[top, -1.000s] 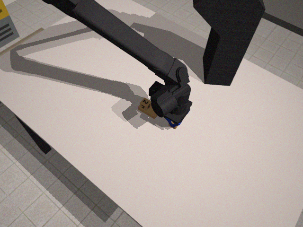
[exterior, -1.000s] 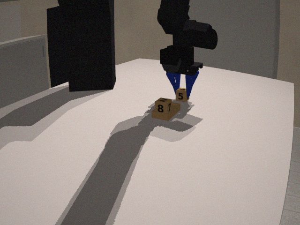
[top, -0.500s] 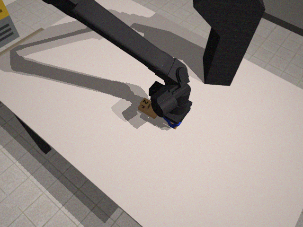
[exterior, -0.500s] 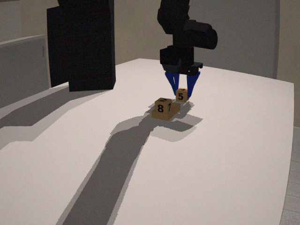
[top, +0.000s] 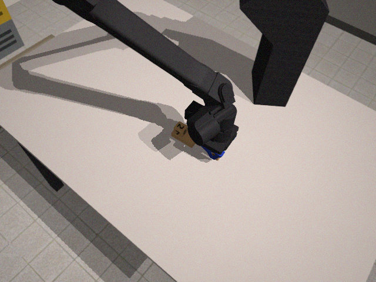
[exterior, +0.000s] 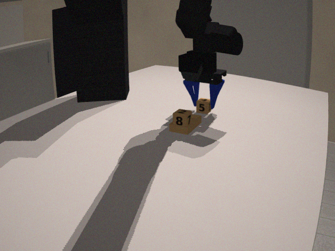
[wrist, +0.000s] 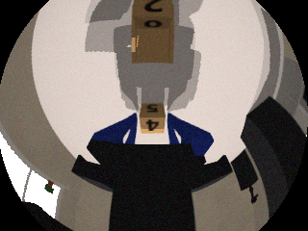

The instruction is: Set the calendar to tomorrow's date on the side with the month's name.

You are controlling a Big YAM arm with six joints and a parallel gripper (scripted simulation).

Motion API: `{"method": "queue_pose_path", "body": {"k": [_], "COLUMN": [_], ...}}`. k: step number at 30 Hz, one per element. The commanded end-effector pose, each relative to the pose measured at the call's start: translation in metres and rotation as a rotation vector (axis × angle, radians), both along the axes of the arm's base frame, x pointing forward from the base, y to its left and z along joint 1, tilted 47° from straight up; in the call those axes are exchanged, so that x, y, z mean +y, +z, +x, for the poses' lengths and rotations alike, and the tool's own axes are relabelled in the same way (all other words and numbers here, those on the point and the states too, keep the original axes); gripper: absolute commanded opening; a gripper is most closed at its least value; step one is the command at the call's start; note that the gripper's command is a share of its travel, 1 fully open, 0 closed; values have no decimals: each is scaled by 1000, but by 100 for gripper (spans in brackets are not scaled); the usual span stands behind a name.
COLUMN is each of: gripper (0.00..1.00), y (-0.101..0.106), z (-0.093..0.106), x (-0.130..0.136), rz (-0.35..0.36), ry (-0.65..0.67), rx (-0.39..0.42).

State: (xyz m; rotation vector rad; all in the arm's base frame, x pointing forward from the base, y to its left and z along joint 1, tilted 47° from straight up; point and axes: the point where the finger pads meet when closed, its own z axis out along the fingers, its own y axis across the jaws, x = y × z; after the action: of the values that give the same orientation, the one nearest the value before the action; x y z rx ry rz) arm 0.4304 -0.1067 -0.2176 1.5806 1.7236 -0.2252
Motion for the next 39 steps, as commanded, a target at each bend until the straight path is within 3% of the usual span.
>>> {"method": "queue_pose_path", "body": {"k": [1, 2, 4, 9, 21, 29, 32, 33, 39], "gripper": [47, 47, 47, 47, 47, 47, 47, 100, 100], "y": [1, 6, 9, 16, 57, 66, 57, 57, 58], "z": [4, 8, -9, -13, -37, -42, -51, -50, -44], "x": [-2, 2, 12, 17, 52, 59, 51, 51, 52], "rz": [-5, -3, 0, -1, -2, -1, -5, -4, -1], "ry": [0, 5, 14, 14, 14, 12, -6, -6, -6], "rx": [-5, -16, 10, 9, 2, 1, 28, 26, 11]}}
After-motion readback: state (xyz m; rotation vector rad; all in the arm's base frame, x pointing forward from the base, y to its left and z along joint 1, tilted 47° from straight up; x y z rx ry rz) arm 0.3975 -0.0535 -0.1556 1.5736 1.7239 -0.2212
